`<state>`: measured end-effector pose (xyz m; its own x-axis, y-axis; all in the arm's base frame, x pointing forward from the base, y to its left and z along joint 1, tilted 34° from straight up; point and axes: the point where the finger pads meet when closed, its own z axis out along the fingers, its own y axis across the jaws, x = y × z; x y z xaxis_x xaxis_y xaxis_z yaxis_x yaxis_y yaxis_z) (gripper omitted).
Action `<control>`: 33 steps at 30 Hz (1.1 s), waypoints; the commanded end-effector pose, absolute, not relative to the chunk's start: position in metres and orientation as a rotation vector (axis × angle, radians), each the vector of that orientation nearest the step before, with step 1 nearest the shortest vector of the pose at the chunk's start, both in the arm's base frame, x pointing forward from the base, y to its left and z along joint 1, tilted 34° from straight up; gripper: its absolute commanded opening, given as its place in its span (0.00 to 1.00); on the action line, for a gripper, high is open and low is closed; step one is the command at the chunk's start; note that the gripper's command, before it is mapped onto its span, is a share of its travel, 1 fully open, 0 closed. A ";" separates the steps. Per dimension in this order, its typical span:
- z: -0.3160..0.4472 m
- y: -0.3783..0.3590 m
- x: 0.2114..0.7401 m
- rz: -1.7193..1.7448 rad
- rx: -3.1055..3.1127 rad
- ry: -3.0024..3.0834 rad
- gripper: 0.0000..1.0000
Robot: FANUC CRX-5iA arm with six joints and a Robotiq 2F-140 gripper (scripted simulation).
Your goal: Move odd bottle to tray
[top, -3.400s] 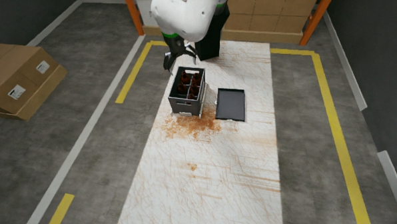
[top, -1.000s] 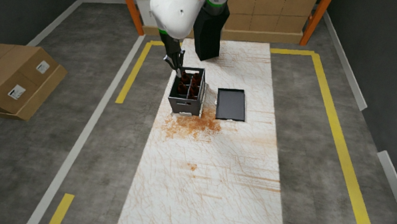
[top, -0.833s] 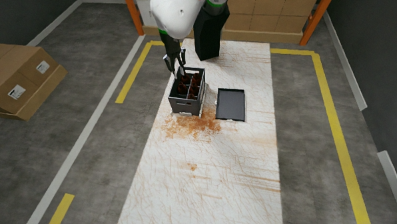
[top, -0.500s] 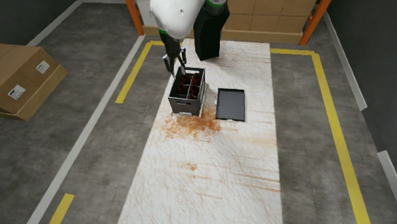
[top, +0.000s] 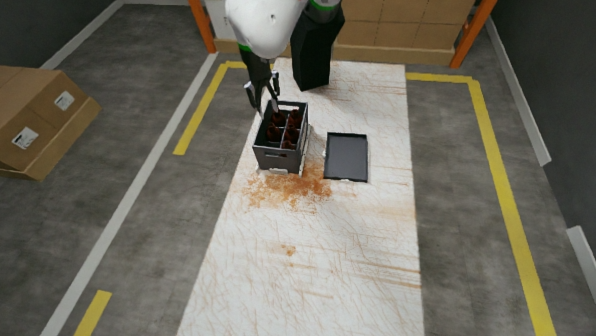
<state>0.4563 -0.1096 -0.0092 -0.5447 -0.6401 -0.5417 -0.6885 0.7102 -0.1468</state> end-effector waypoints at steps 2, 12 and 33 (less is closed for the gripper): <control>-0.009 -0.110 0.456 0.110 -1.009 2.341 0.44; -0.009 -0.110 0.457 0.110 -1.009 2.341 0.44; -0.022 -0.106 0.464 0.110 -1.009 2.341 0.44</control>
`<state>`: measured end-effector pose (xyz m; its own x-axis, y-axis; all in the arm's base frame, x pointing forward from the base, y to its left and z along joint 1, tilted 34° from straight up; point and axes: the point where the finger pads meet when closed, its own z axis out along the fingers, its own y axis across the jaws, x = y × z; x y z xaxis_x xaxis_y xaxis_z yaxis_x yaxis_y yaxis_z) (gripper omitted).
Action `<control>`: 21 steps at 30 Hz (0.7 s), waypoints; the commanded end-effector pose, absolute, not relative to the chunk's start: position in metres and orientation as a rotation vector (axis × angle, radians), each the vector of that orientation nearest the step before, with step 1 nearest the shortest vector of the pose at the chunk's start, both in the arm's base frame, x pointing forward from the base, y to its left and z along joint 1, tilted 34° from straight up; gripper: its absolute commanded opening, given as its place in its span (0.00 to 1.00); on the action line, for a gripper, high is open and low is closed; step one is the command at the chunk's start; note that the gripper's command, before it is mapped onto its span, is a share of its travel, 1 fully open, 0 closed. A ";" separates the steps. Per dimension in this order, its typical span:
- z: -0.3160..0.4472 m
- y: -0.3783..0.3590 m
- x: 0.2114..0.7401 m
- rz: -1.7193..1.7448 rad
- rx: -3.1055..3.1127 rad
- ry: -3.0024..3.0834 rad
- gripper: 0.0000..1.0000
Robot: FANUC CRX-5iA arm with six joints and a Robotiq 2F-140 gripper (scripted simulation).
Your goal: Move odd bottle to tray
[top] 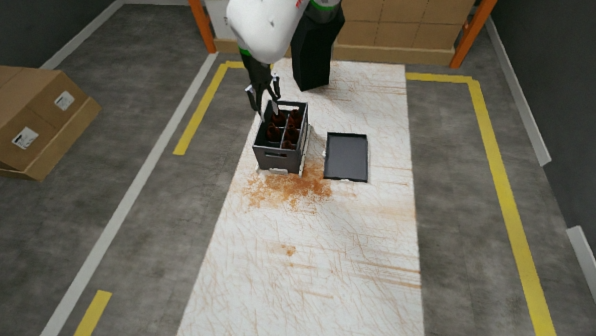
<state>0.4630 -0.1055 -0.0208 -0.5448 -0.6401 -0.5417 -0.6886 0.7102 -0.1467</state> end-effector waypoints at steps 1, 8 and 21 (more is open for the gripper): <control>-0.023 -0.105 0.465 0.110 -1.009 2.341 0.44; -0.030 -0.103 0.469 0.110 -1.009 2.341 0.44; -0.041 -0.099 0.475 0.110 -1.009 2.341 0.44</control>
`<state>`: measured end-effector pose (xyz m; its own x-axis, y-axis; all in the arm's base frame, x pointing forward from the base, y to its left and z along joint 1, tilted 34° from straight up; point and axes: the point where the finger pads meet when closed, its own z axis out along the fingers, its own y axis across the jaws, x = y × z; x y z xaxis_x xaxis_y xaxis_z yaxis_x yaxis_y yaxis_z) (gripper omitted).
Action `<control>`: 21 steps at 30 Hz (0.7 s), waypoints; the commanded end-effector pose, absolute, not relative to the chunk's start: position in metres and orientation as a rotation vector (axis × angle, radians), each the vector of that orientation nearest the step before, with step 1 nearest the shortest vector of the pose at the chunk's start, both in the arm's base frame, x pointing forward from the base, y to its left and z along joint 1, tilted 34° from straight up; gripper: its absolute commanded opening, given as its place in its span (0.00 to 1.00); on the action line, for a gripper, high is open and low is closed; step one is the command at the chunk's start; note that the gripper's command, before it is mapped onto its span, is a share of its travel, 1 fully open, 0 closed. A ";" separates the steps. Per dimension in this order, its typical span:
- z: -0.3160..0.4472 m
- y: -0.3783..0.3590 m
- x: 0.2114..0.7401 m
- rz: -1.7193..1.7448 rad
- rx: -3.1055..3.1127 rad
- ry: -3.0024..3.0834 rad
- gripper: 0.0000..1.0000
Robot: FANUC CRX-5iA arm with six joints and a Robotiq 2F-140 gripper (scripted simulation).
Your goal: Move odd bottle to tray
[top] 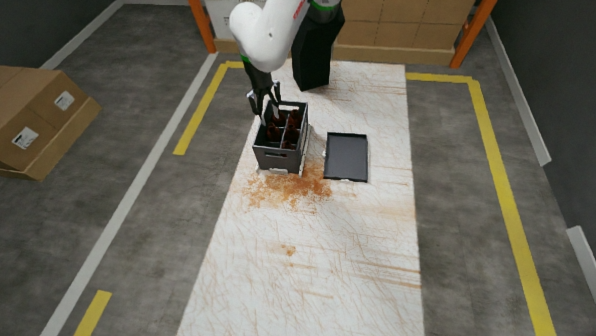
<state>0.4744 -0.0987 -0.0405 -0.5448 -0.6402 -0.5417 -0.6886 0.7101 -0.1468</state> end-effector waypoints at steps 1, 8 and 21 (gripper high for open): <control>-0.042 -0.099 0.476 0.110 -1.009 2.341 0.44; -0.044 -0.098 0.477 0.110 -1.009 2.341 0.44; -0.045 -0.097 0.478 0.110 -1.009 2.341 0.44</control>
